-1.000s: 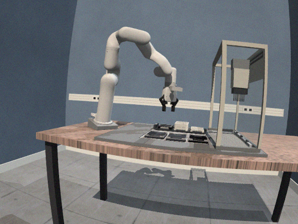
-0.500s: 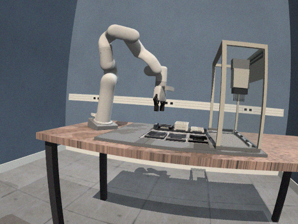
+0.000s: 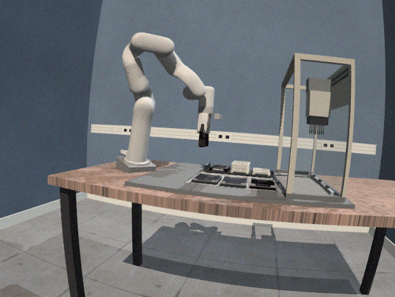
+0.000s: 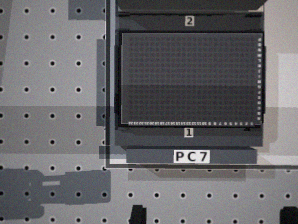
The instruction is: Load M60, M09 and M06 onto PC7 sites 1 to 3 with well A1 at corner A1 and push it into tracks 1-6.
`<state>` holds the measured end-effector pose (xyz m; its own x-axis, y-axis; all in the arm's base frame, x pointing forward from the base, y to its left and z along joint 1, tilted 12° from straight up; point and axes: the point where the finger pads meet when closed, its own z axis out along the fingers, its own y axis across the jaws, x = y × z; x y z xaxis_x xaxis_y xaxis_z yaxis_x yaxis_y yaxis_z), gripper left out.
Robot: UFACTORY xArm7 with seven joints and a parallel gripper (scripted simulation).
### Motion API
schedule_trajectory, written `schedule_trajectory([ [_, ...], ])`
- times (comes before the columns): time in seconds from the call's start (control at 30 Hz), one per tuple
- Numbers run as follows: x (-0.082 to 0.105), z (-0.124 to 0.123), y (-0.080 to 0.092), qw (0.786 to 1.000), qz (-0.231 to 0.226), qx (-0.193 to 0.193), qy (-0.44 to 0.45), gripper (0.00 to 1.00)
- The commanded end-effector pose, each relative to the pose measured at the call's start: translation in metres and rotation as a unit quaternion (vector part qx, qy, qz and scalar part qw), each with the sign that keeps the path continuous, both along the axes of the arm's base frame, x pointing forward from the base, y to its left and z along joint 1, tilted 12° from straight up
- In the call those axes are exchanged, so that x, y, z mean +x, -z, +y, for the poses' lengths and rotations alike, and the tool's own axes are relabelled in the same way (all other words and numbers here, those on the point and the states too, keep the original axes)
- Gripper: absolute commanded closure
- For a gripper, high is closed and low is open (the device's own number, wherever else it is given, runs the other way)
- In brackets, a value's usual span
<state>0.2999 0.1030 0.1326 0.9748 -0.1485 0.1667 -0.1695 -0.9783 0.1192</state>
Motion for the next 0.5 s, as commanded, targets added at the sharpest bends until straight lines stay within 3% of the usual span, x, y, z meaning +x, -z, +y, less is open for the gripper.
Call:
schedule_trajectory([
  [0.0, 0.001, 0.0, -0.001, 1.0, -0.001, 0.001, -0.002, 0.18],
  [0.23, 0.001, 0.0, -0.001, 1.0, -0.001, 0.001, -0.001, 0.18],
  [0.47, 0.002, -0.001, 0.01, 1.0, -0.001, 0.001, -0.002, 0.18],
])
